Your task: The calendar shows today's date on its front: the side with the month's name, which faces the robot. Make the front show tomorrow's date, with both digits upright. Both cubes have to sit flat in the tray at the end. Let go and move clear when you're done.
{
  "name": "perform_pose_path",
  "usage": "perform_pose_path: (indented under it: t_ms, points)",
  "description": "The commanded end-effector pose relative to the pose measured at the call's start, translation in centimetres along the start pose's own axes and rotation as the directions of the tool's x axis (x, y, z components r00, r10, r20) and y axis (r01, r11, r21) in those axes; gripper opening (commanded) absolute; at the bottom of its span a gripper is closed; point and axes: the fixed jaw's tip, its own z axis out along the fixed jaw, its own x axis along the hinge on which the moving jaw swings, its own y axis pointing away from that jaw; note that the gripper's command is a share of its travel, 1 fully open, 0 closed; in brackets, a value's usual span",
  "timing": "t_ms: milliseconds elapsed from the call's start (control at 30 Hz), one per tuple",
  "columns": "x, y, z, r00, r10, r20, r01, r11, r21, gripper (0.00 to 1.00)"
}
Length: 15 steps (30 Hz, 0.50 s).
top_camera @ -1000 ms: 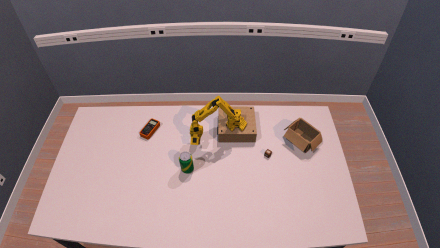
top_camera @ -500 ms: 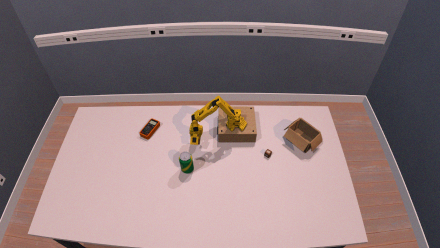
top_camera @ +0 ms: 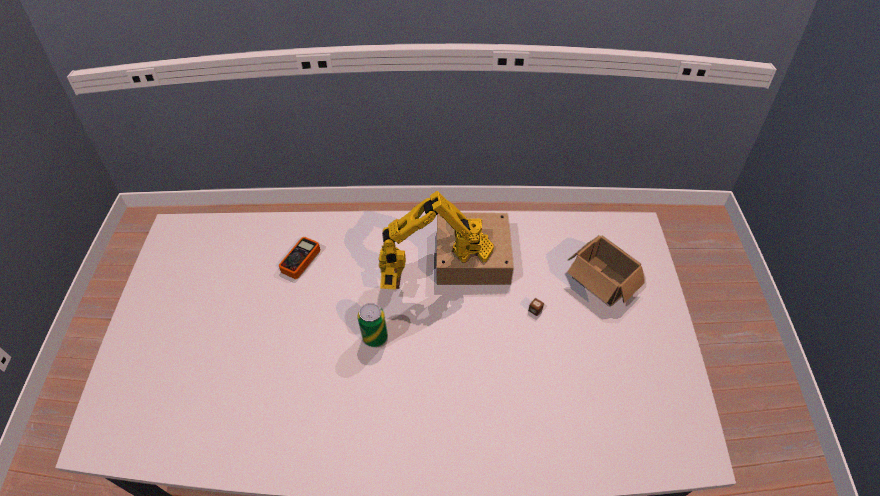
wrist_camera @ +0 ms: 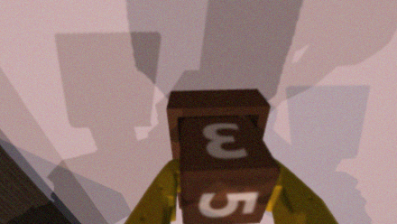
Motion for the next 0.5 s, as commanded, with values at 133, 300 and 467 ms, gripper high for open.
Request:
perform_pose_path:
  t_ms: [133,300,467]
  points:
    - [0.03,-0.53,-0.59,1.0,0.004,0.009,-0.004,1.0,0.025,0.0]
    - [0.01,-0.57,-0.72,1.0,0.004,0.009,-0.004,1.0,0.025,0.0]
    - [0.0,-0.61,-0.87,1.0,0.004,0.009,-0.004,1.0,0.025,0.0]
